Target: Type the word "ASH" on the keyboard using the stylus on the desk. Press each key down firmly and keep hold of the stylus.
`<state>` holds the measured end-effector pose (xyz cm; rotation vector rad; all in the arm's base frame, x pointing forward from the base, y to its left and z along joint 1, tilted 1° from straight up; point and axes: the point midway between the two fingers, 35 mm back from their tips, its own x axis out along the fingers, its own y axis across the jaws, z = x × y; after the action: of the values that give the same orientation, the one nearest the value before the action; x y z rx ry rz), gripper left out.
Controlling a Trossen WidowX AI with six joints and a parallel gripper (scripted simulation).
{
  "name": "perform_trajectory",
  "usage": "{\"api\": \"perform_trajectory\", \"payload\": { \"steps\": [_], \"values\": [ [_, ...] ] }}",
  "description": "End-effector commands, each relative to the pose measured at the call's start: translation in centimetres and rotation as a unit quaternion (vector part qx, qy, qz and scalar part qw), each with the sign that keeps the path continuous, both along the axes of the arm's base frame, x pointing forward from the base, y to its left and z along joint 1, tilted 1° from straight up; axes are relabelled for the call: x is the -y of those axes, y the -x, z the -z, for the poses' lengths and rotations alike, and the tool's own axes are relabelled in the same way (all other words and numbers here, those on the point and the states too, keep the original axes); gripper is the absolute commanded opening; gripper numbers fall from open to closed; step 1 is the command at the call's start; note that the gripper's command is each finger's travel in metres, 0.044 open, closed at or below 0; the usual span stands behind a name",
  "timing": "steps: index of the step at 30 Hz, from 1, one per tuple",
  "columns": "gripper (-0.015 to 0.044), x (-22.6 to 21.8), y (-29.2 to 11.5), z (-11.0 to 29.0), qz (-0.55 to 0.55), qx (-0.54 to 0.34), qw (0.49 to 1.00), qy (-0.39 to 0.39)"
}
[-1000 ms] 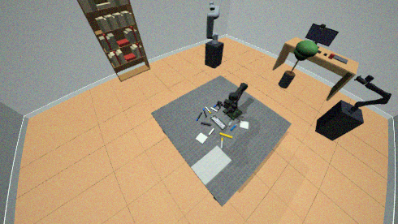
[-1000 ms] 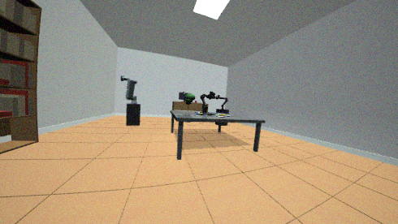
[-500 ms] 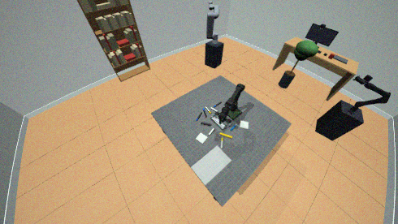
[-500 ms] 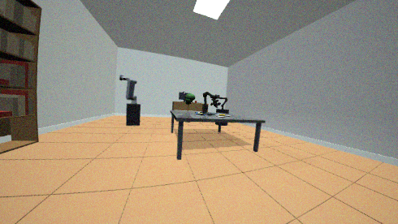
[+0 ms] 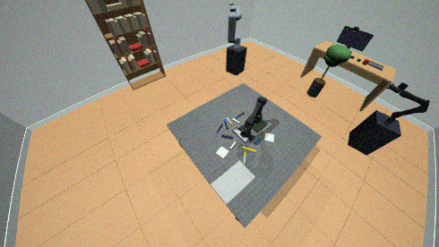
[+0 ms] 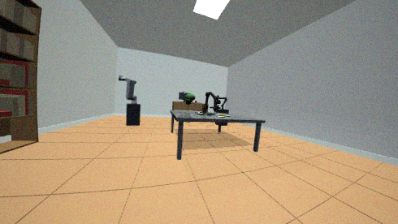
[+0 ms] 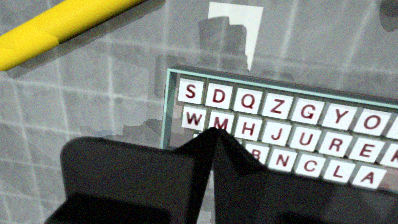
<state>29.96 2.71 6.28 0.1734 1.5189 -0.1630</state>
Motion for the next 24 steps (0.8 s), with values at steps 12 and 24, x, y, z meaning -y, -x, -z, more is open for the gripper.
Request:
{"api": "perform_trajectory", "payload": {
  "steps": [12,24],
  "values": [
    [0.0,3.4,0.8,0.2,0.005,-0.016,1.0,0.002],
    [0.0,6.7,1.7,0.2,0.005,-0.016,1.0,0.003]
  ]
}}
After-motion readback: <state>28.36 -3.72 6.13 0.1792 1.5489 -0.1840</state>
